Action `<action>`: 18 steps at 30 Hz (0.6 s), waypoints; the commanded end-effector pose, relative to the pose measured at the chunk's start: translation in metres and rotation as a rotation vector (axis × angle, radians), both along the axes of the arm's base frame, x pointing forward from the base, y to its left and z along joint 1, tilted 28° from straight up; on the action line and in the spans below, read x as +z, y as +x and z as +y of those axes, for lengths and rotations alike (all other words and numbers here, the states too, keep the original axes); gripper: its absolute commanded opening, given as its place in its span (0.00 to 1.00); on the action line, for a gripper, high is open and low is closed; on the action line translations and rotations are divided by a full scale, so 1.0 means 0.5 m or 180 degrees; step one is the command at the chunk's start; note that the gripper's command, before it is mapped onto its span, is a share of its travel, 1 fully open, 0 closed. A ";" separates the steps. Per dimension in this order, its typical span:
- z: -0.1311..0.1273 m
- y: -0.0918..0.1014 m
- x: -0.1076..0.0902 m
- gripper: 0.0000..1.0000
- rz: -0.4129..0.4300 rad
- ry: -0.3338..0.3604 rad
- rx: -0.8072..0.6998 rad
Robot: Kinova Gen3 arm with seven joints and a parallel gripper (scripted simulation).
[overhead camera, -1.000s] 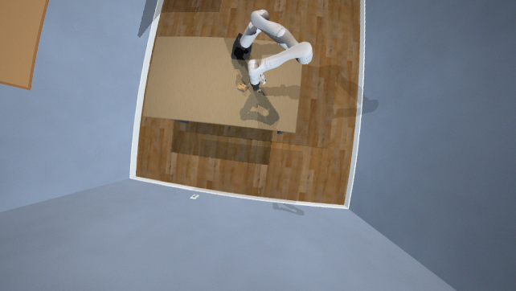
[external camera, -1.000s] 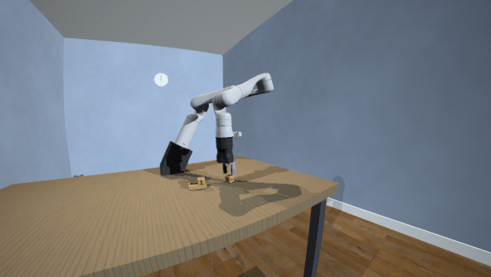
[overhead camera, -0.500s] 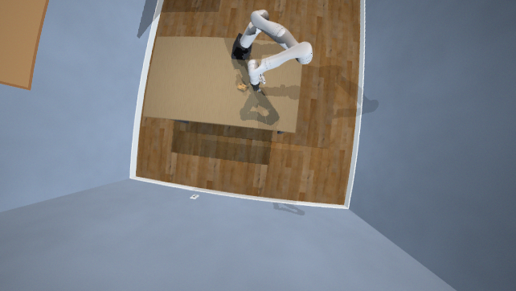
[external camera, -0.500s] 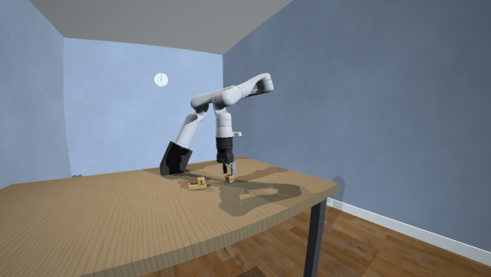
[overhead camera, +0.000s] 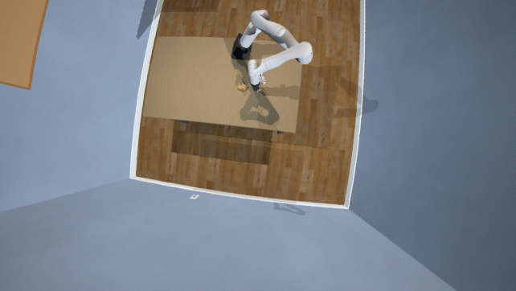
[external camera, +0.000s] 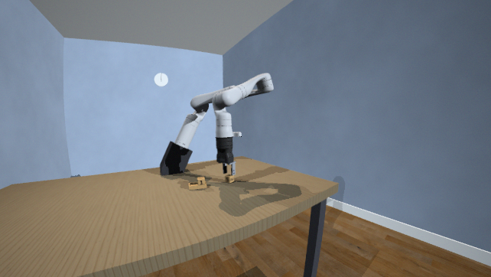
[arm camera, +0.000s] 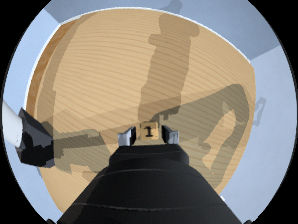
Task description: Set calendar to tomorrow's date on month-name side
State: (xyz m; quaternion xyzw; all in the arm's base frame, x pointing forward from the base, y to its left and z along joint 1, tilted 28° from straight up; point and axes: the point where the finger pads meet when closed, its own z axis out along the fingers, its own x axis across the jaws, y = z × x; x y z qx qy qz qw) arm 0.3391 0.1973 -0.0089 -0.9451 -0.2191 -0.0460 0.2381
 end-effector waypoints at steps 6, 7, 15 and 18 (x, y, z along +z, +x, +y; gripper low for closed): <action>0.000 0.001 0.001 0.90 -0.0004 0.0001 -0.0003; 0.000 0.001 0.001 0.90 -0.0004 0.0001 -0.0003; -0.001 0.001 0.001 0.90 -0.0004 0.0001 -0.0003; -0.003 0.001 0.006 0.90 -0.0004 0.0001 -0.0003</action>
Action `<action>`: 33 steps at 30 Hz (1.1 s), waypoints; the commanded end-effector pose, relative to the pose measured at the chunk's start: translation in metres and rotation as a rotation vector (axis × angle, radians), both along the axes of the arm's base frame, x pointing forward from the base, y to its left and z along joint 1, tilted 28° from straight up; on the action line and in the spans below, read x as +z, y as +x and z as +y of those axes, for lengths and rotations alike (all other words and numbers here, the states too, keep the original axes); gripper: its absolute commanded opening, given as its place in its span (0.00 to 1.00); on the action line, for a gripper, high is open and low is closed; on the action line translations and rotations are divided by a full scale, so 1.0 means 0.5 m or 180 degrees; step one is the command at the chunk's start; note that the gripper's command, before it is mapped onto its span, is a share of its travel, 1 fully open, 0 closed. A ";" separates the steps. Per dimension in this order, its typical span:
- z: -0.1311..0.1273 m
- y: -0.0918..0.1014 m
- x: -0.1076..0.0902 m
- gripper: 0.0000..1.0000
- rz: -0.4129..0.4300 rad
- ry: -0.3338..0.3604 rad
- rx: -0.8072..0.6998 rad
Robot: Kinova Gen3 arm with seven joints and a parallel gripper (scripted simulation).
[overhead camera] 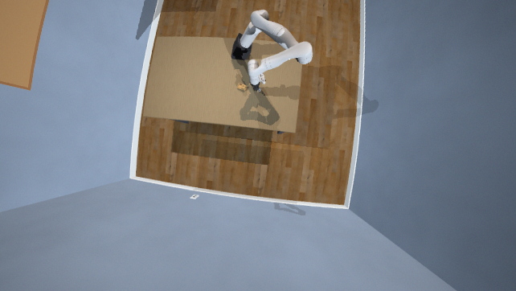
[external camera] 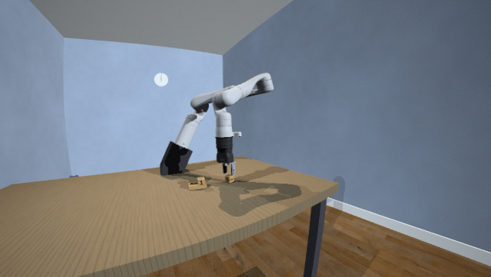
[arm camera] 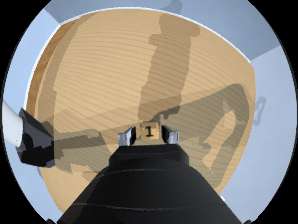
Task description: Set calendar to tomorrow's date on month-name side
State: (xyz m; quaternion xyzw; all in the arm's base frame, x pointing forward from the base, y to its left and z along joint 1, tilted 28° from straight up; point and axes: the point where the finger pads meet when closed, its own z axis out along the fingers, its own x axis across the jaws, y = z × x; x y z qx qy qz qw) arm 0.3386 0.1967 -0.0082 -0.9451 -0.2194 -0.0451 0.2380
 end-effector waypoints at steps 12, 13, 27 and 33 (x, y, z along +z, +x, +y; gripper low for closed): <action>-0.026 0.003 0.051 0.90 -0.0009 0.0003 -0.0005; -0.029 0.003 0.056 0.90 -0.0009 0.0003 -0.0005; -0.037 0.003 0.070 0.90 -0.0013 -0.0015 -0.0007; -0.035 0.001 0.066 0.90 -0.0061 -0.0188 -0.0029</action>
